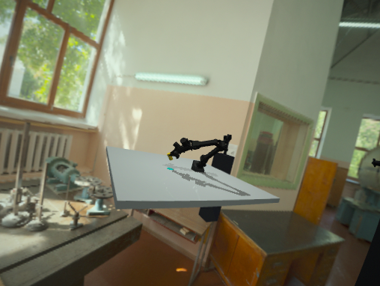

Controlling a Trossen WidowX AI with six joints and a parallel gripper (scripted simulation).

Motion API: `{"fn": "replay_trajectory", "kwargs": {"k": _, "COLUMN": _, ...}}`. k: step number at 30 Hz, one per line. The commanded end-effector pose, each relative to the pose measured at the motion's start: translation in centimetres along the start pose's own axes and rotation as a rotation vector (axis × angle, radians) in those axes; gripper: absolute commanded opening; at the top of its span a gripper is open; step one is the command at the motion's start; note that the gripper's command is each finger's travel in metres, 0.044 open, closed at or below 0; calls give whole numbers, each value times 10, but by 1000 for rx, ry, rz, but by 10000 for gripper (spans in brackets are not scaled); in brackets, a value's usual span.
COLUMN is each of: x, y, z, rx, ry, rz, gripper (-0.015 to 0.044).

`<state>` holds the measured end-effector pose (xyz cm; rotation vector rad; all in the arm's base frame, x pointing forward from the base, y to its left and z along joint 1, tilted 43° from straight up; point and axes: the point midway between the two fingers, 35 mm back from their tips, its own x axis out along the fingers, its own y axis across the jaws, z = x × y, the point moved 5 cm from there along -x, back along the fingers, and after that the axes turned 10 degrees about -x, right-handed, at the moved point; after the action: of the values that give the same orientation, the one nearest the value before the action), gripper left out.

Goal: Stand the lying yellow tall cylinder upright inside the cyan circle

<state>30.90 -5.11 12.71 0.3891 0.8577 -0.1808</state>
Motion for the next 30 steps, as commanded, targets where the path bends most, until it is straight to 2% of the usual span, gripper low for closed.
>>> {"fn": "replay_trajectory", "kwargs": {"k": 1, "x": -2, "y": 0, "z": -1, "rx": 15, "ry": -35, "rz": -7, "gripper": 105}}
{"fn": "replay_trajectory", "kwargs": {"k": 30, "x": -14, "y": 3, "z": -11, "rx": 87, "ry": -237, "rz": -4, "gripper": 105}}
